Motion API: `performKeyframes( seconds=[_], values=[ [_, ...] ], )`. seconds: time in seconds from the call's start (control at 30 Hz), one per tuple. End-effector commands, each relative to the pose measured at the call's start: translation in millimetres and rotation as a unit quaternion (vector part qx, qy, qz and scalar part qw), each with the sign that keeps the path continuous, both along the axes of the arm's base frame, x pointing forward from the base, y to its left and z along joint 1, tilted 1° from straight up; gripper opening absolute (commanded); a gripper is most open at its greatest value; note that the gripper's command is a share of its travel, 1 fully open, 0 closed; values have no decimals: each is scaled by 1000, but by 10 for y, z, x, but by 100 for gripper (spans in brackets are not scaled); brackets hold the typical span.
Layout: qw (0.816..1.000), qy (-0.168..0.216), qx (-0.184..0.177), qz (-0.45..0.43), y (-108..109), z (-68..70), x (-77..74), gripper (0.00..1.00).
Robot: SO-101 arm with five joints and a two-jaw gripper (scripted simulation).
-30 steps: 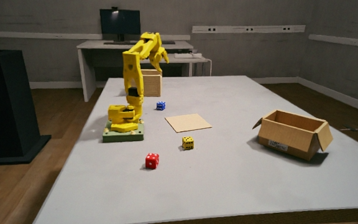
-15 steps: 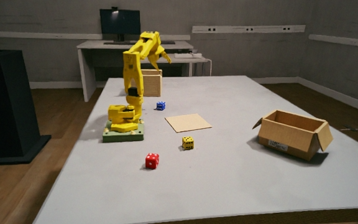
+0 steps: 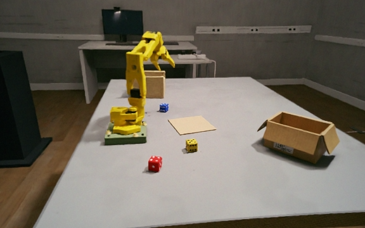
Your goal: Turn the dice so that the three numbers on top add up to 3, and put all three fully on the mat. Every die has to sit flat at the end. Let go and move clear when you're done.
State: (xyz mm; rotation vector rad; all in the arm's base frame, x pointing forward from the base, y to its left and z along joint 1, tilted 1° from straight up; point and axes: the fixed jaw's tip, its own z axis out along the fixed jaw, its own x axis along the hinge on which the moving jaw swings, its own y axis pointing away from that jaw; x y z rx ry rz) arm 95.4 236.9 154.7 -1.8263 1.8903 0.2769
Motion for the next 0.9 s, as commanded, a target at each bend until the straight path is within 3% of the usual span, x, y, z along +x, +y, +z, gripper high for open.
performKeyframes(
  seconds=[0.0,0.3,0.87],
  values=[
    [998,35,5,-52,30,-2,-24,35],
    [986,86,27,-141,71,10,-41,35],
    [977,108,36,-179,89,15,-48,35]
  ],
)
